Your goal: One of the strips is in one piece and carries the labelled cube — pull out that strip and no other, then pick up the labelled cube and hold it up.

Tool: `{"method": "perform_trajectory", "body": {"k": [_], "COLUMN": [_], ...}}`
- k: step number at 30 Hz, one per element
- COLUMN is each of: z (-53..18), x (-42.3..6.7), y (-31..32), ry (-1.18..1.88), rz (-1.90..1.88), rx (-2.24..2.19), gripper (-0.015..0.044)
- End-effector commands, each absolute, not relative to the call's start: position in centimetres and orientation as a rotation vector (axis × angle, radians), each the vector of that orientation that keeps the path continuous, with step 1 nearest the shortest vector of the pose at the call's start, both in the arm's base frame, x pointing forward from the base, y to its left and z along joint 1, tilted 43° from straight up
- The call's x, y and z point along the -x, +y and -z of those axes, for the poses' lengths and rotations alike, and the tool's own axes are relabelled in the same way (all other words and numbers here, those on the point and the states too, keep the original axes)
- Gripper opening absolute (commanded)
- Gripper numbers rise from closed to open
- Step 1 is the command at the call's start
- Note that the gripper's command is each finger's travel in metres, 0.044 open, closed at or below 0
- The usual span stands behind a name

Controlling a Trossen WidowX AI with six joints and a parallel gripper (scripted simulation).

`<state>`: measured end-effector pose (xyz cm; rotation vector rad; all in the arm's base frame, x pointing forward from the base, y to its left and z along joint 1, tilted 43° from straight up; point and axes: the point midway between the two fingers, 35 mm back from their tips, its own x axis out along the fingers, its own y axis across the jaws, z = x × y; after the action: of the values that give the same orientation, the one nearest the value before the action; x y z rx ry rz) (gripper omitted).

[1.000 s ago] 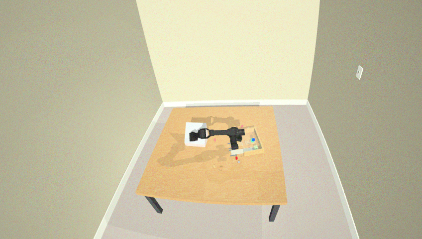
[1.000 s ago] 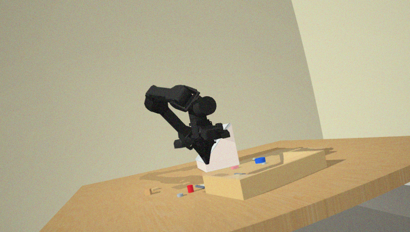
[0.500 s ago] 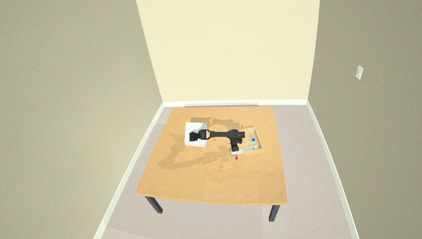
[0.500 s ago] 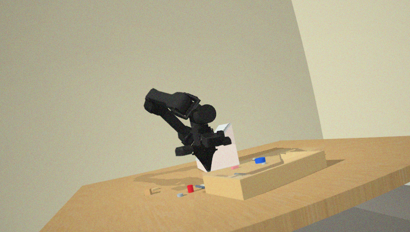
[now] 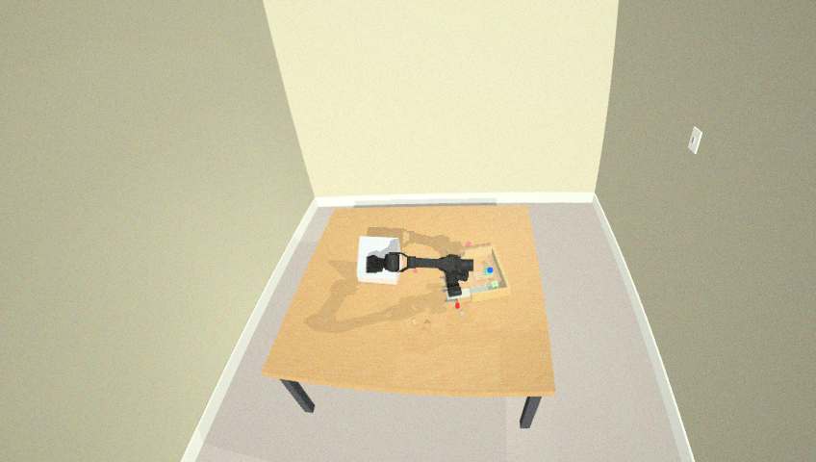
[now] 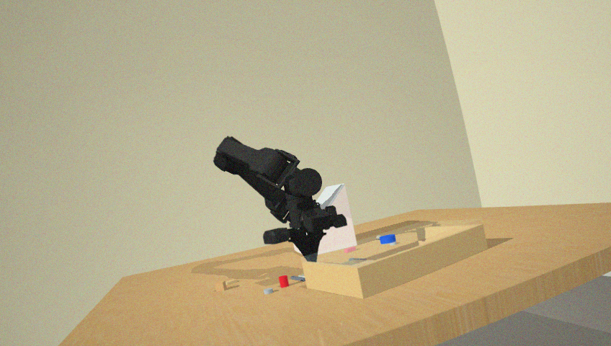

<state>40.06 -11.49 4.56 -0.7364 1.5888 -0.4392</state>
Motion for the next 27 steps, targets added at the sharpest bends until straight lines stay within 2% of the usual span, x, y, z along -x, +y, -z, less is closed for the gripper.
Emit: {"method": "perform_trajectory", "body": {"k": [1, 27], "z": [-3.96, -3.28], "x": [-39.79, -39.62], "y": [-11.98, -12.60], "ry": [1.596, 1.596], "rz": [0.436, 0.437], "rx": [0.742, 0.743], "gripper": [0.0000, 0.0000]}}
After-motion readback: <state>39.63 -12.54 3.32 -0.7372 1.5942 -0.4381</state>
